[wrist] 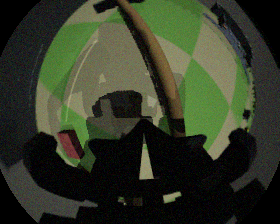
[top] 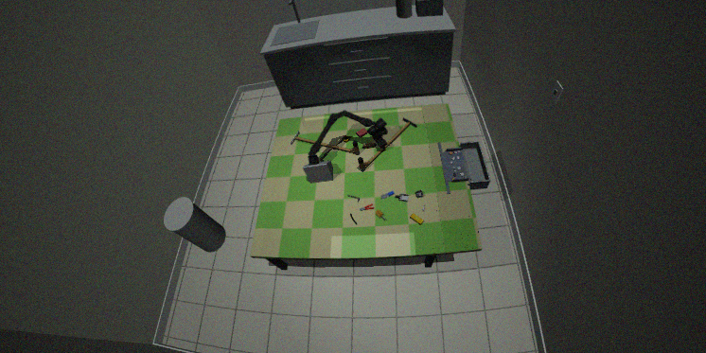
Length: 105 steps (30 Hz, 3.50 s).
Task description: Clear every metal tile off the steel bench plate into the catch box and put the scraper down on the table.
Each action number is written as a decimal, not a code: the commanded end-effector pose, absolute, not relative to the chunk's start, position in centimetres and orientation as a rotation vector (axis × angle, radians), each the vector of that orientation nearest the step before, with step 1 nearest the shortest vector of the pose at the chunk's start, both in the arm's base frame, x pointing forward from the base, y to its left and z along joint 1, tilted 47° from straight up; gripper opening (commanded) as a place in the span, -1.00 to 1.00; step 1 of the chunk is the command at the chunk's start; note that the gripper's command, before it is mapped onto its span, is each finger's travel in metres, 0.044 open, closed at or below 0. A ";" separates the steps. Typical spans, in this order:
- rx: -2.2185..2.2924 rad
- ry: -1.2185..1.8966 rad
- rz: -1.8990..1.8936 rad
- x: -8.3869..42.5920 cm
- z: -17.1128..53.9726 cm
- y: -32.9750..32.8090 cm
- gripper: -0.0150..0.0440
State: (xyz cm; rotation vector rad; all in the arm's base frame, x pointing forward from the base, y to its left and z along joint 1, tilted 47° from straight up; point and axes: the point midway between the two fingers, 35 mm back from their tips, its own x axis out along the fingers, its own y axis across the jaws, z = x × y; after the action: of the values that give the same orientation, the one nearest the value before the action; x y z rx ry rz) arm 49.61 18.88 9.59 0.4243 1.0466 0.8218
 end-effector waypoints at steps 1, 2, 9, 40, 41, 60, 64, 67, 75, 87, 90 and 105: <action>0.424 1.059 0.822 49.9 8.8 18.8 -0.49; 0.424 1.059 0.822 49.9 8.8 18.8 -0.49; 0.423 1.059 0.821 50.5 8.5 18.5 -0.49; 0.421 1.059 0.821 52.7 7.0 16.9 -0.49; 0.421 1.059 0.821 52.7 6.9 16.9 -0.49; 0.420 1.059 0.820 53.9 5.9 15.8 -0.49; 0.420 1.059 0.820 54.2 5.7 15.6 -0.49; 0.420 1.059 0.820 54.3 5.5 15.4 -0.49; 0.420 1.058 0.820 54.8 5.1 15.0 -0.49; 0.420 1.058 0.820 55.4 4.4 14.3 -0.49; 0.420 1.058 0.820 55.6 4.2 14.1 -0.49; 0.395 1.018 0.829 55.9 7.1 11.8 -0.49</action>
State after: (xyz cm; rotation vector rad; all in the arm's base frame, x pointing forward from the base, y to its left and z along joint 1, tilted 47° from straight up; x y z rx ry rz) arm 55.73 12.49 5.92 0.4042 1.0376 0.8207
